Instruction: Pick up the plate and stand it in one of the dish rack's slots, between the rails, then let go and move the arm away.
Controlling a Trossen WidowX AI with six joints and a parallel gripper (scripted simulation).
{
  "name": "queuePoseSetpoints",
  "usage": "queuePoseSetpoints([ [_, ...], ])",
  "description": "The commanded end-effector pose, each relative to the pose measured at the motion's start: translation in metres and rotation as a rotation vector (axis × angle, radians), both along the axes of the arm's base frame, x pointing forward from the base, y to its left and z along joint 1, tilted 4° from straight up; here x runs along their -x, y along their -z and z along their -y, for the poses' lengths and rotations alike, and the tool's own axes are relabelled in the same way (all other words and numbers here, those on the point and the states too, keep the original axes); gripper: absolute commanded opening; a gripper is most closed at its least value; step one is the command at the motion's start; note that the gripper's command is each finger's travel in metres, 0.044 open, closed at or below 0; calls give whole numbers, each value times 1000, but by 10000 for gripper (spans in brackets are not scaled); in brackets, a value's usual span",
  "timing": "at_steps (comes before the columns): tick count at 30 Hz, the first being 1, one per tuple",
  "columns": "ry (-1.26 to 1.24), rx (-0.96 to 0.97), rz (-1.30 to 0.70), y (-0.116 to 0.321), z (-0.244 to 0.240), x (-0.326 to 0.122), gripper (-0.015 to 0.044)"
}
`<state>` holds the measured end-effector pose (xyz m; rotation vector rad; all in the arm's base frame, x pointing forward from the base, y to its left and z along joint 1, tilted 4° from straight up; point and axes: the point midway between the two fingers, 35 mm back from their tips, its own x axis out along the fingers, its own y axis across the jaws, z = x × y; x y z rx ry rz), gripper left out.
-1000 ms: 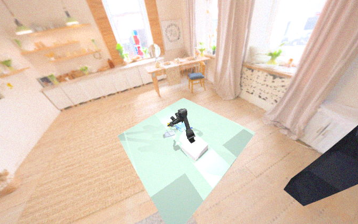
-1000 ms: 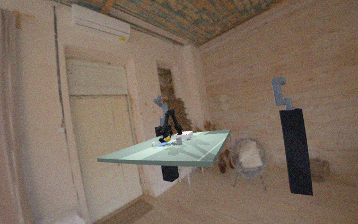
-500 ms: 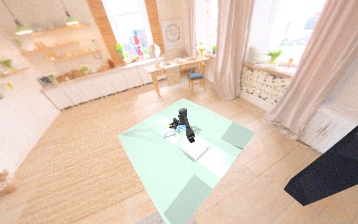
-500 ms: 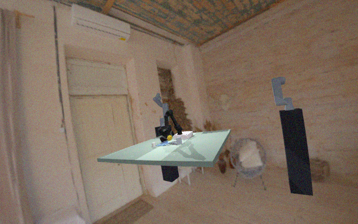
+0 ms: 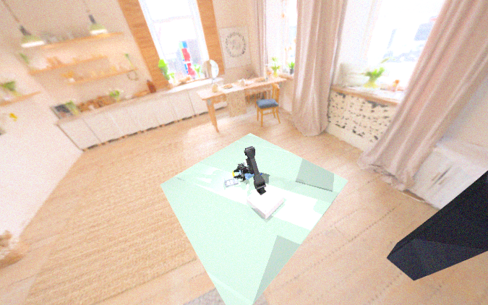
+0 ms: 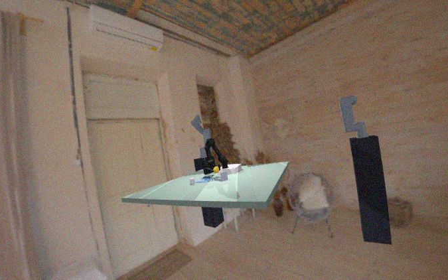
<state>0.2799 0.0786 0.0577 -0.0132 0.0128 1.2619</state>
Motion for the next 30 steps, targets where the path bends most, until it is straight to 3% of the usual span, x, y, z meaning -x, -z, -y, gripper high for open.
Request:
queuePoseSetpoints([
  [1,-30,-2,53,-2,0,9,0],
  [30,-26,-5,-24,27,-13,5,0],
])
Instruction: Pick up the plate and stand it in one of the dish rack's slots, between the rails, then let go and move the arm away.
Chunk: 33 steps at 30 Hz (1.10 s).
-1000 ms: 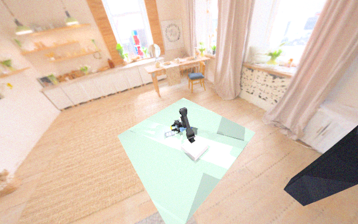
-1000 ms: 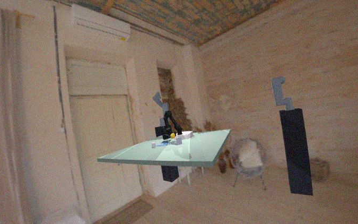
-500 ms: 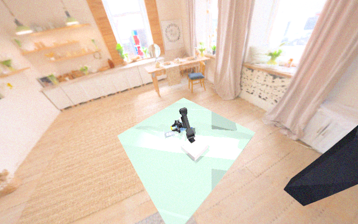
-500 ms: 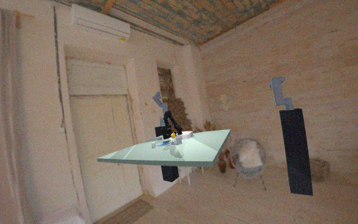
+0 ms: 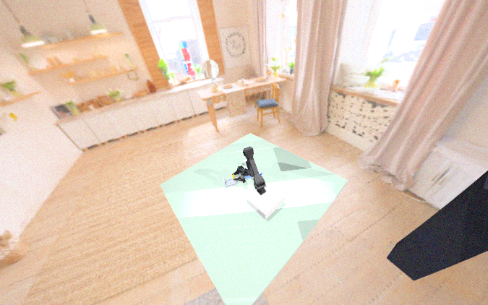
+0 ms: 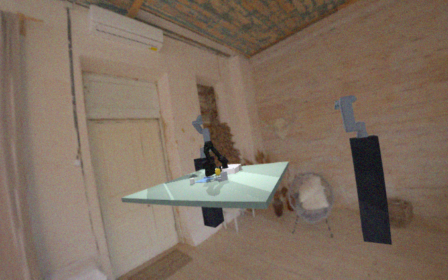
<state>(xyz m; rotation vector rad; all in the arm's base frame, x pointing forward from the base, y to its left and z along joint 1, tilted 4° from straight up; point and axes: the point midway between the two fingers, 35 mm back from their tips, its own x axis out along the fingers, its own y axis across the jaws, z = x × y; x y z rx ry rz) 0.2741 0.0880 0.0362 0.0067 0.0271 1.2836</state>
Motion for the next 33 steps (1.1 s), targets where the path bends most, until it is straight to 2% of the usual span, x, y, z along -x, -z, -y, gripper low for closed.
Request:
queuePoseSetpoints([
  [1,-5,2,-2,5,-4,-2,0],
  [7,-7,7,-4,26,-5,-4,0],
  [22,-8,1,-18,22,-4,-2,0],
  [33,-9,2,-14,22,-5,-2,289],
])
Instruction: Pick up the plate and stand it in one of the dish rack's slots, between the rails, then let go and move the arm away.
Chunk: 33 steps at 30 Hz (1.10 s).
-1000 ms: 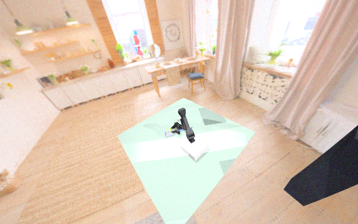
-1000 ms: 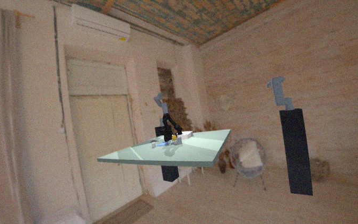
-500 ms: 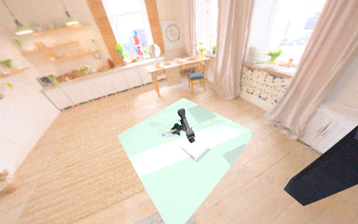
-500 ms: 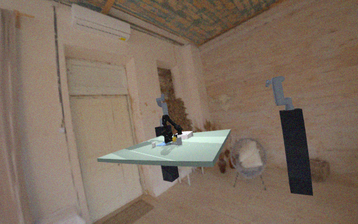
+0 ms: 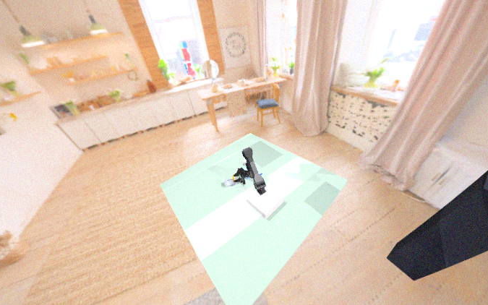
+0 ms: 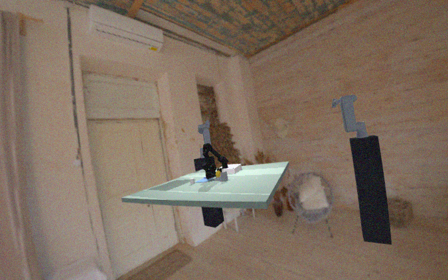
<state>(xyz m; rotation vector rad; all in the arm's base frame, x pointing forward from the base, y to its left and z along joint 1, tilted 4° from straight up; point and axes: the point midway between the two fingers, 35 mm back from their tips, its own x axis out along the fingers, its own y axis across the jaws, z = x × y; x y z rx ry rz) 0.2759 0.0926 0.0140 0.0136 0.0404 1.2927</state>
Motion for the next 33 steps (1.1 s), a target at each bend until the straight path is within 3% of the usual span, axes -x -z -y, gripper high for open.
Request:
queuePoseSetpoints([
  [1,0,0,0,0,0,0,315],
  [5,0,0,0,0,0,0,400],
  [15,0,0,0,-2,0,0,400],
  [26,4,-21,19,-110,7,-1,400],
  [33,4,-22,20,-116,7,-1,400],
])
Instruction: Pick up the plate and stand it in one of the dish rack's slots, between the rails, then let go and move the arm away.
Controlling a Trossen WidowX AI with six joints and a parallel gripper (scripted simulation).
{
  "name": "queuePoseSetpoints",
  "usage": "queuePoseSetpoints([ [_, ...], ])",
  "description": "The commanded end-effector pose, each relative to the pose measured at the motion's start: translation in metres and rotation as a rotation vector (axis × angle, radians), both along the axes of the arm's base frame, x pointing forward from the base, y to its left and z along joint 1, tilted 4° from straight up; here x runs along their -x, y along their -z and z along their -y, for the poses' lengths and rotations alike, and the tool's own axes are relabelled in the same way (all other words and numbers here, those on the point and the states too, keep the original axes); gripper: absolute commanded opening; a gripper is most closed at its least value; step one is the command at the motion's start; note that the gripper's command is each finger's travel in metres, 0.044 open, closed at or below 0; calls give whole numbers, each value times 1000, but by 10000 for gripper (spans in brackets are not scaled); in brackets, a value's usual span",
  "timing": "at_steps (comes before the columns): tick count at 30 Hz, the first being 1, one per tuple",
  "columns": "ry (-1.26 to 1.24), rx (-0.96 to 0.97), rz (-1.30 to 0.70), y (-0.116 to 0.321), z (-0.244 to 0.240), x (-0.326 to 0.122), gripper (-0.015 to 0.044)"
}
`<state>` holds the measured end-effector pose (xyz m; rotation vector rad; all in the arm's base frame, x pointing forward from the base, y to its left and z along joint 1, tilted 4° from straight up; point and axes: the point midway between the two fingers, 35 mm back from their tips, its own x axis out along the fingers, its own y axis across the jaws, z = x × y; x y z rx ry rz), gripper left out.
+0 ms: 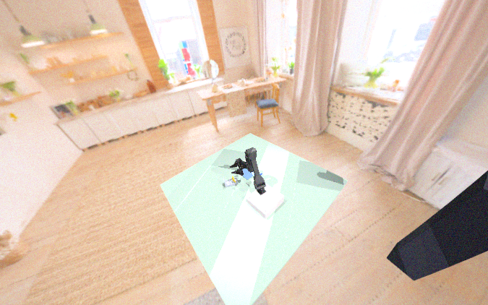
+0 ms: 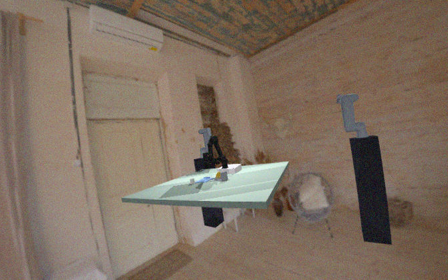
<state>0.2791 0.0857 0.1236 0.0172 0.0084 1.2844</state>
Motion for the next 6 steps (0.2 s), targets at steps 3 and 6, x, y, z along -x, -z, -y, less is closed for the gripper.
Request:
queuePoseSetpoints([
  [3,27,-11,-27,-8,2,-8,400],
  [6,92,-24,-80,-11,7,-27,400],
])
